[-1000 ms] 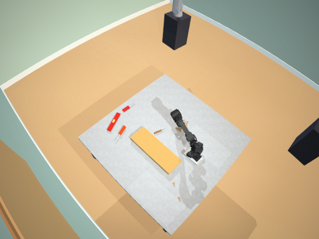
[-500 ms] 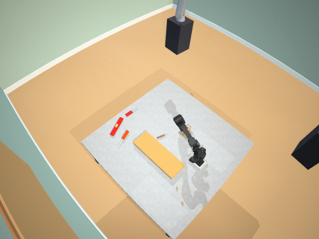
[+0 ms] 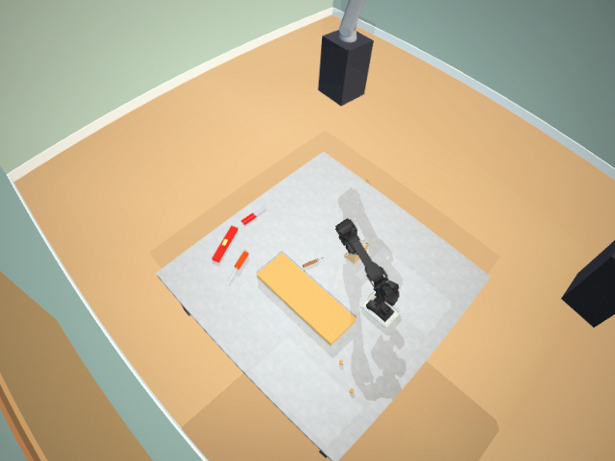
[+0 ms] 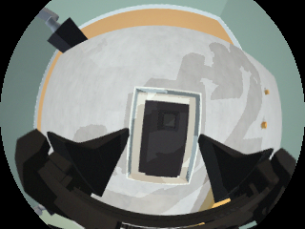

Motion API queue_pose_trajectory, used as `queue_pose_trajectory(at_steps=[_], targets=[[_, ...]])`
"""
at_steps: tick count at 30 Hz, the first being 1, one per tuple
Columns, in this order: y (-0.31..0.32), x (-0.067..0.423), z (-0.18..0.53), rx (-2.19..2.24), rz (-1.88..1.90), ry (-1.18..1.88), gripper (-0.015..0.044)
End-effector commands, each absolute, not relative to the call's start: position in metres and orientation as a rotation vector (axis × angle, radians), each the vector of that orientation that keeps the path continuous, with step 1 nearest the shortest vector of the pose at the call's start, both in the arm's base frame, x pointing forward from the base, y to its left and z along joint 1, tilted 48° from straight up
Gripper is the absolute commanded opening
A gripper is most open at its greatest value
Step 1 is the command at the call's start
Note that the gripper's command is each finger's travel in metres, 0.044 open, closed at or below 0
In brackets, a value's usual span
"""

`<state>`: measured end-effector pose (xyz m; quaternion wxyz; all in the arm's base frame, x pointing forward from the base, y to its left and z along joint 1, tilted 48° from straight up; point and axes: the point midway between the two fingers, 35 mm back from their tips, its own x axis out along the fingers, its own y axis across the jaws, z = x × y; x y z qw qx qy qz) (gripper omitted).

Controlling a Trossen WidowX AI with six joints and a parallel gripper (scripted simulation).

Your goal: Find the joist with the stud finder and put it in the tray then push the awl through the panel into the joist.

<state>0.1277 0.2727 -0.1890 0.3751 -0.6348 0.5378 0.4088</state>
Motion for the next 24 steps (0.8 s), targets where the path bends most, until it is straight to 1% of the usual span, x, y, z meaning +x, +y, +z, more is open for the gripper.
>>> queue_pose_trajectory(at_steps=[1, 4, 5, 6, 12, 18, 24], targets=[[0.315, 0.121, -0.15, -1.605, 1.058, 1.345, 0.044], [0.32, 0.119, -0.143, -1.605, 1.058, 1.346, 0.044], [0.308, 0.125, -0.158, -1.604, 1.049, 1.344, 0.044], [0.306, 0.132, -0.151, -1.583, 1.014, 1.354, 0.044], [0.263, 0.201, -0.083, -1.341, 0.629, 1.438, 0.044], [0.199, 0.251, -0.019, -1.1, 0.256, 1.471, 0.044], [0.121, 0.276, 0.043, -0.857, -0.116, 1.455, 0.044]])
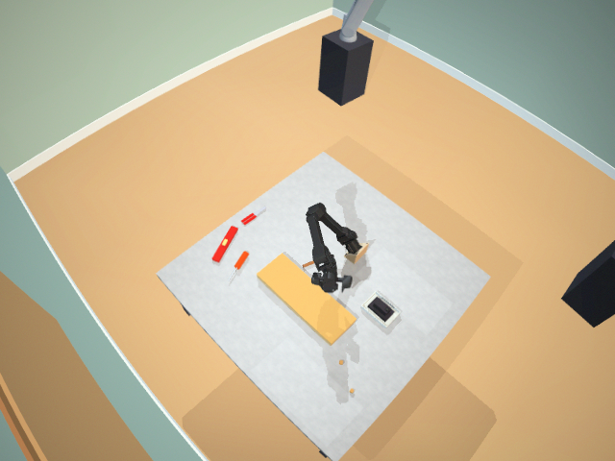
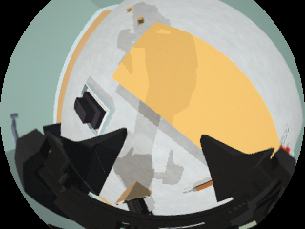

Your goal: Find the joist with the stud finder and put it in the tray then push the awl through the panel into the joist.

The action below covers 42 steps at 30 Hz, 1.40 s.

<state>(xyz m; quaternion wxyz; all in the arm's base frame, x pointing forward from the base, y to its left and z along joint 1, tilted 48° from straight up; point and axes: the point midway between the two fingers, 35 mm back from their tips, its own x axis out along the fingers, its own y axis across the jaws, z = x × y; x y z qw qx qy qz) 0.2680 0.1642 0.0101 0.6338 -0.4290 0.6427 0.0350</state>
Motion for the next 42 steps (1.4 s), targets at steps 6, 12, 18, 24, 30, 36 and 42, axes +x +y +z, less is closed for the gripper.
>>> queue_pose_trajectory(at_steps=[6, 12, 18, 24, 30, 36, 42], targets=[[0.035, 0.273, 0.101, -0.614, -0.492, 1.388, 0.044], [-0.027, 0.25, 0.141, -0.438, -0.774, 1.301, 0.044], [-0.027, 0.25, 0.141, -0.438, -0.774, 1.301, 0.044], [-0.026, 0.246, 0.139, -0.438, -0.774, 1.301, 0.044], [-0.024, 0.241, 0.136, -0.438, -0.774, 1.301, 0.044], [-0.029, 0.243, 0.131, -0.437, -0.773, 1.301, 0.044], [-0.036, 0.245, 0.125, -0.436, -0.772, 1.301, 0.044]])
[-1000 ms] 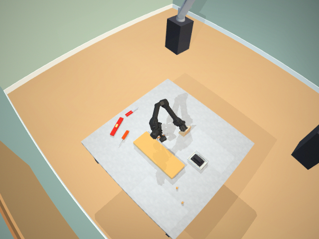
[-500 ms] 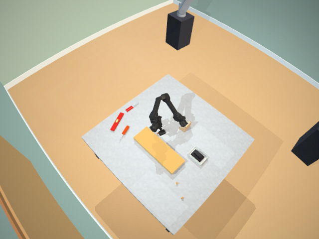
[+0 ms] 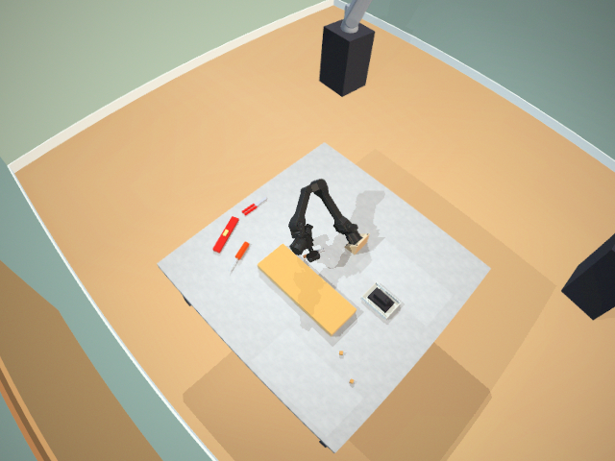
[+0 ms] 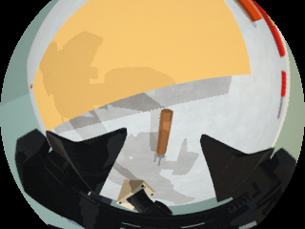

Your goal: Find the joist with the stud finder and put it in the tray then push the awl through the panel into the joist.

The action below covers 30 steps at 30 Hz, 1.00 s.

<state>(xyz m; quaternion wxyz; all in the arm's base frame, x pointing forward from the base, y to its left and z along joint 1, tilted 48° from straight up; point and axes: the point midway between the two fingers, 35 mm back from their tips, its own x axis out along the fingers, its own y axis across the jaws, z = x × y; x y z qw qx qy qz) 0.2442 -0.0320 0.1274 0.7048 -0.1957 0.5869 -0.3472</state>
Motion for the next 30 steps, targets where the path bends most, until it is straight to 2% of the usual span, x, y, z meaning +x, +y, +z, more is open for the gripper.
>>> queue_pose_trajectory(at_steps=[1, 22, 30], targets=[[-0.037, 0.245, 0.123, -0.436, -0.772, 1.301, 0.044], [-0.061, 0.248, 0.103, -0.439, -0.775, 1.299, 0.044], [-0.061, 0.248, 0.103, -0.439, -0.775, 1.299, 0.023]])
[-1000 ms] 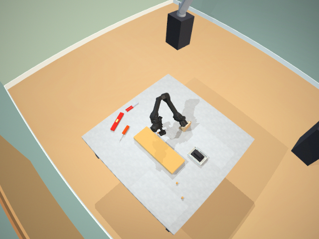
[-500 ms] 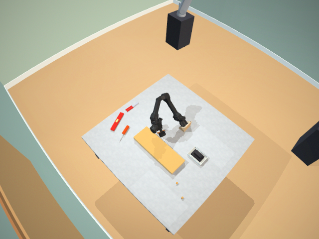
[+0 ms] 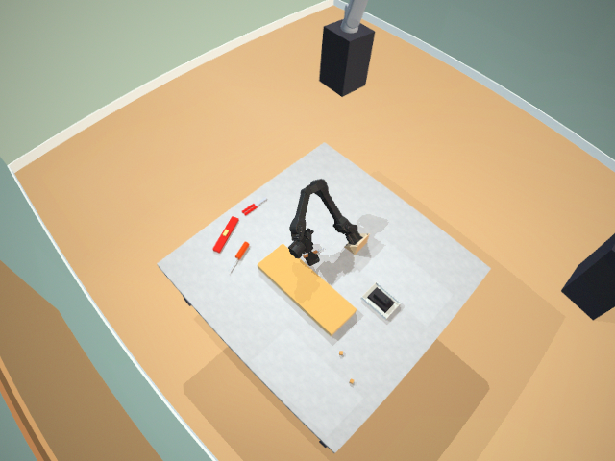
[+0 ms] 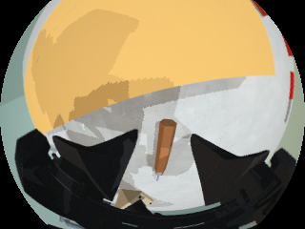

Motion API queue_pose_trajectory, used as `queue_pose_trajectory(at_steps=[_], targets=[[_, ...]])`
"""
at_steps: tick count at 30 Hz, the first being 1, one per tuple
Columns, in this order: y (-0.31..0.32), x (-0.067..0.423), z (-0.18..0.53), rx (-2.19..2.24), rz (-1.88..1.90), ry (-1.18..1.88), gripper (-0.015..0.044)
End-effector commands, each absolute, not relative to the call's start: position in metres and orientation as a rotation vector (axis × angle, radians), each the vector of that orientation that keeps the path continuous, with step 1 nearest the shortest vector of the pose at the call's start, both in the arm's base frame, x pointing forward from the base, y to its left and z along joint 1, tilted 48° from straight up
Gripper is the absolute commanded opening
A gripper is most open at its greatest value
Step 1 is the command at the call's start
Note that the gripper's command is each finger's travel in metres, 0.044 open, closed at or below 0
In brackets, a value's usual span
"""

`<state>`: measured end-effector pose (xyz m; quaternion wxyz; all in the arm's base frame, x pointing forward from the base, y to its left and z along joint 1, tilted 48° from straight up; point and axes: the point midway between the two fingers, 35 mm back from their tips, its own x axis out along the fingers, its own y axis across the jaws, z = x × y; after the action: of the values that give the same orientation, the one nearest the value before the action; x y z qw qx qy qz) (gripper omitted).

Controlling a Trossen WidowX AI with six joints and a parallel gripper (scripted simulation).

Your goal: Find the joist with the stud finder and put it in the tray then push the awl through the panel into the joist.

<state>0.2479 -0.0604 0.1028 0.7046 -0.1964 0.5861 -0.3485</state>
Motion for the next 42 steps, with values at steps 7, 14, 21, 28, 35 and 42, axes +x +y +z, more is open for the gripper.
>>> queue_pose_trajectory(at_steps=[7, 14, 21, 28, 35, 42], targets=[[-0.061, 0.248, 0.103, -0.439, -0.775, 1.299, 0.0046], [-0.059, 0.248, 0.105, -0.438, -0.774, 1.3, 0.0], [-0.034, 0.247, 0.124, -0.433, -0.767, 1.303, 0.0], [-0.005, 0.239, 0.152, -0.436, -0.771, 1.303, 0.0], [0.004, 0.235, 0.16, -0.448, -0.751, 1.292, 0.0], [0.024, 0.227, 0.173, -0.51, -0.611, 1.221, 0.0]])
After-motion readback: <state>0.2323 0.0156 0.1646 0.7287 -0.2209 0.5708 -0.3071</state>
